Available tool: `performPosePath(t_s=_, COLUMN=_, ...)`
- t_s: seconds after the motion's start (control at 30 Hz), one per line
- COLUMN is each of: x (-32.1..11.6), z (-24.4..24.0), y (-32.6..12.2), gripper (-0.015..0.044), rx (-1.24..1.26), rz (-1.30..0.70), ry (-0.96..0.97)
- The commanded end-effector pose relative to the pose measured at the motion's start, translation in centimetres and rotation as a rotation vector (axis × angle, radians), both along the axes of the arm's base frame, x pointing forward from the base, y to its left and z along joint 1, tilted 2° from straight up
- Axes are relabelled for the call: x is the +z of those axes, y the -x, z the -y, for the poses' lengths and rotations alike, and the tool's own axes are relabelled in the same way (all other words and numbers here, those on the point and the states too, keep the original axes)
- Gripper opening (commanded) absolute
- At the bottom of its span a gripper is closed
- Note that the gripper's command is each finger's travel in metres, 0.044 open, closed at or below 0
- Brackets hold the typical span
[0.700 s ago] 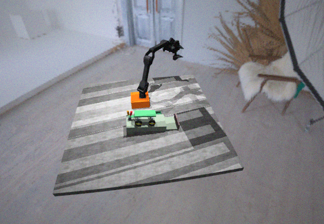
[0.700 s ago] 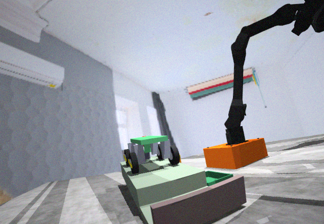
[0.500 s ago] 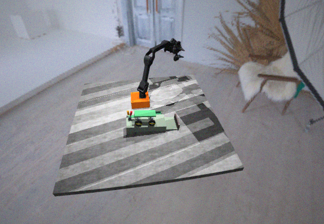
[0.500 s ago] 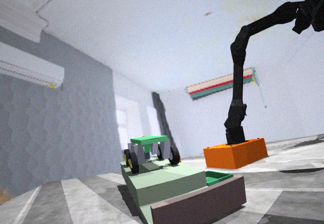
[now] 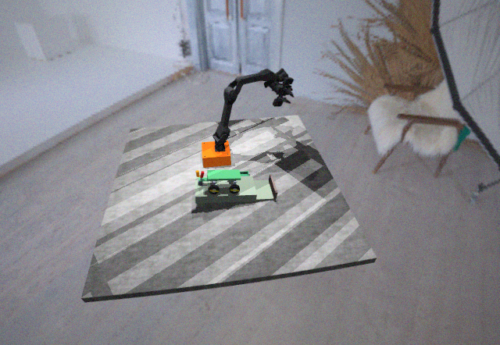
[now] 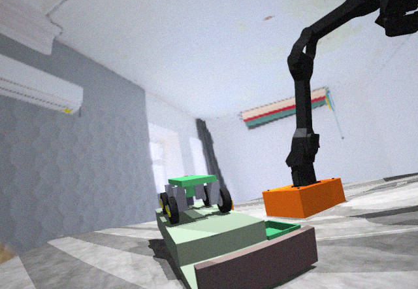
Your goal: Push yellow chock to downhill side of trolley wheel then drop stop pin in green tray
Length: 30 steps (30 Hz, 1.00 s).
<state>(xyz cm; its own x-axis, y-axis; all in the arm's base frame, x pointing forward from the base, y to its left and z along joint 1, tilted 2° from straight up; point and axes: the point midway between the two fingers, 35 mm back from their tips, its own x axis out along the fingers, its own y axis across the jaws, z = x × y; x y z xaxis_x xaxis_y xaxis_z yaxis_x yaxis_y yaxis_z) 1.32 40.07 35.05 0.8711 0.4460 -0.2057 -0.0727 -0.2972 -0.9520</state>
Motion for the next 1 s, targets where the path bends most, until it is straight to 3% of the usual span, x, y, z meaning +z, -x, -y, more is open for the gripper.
performPosePath(t_s=0.0, x=-1.0, z=0.5, y=-3.7, gripper=0.0190, rx=-0.051, rz=-0.011, ry=0.089)
performPosePath(t_s=0.53, x=-5.1, z=5.9, y=-17.4, gripper=0.0190, rx=-0.280, rz=-0.133, ry=0.340)
performPosePath(t_s=0.97, x=-8.2, z=12.2, y=-24.7, gripper=0.0190, rx=-0.401, rz=-0.263, ry=0.514)
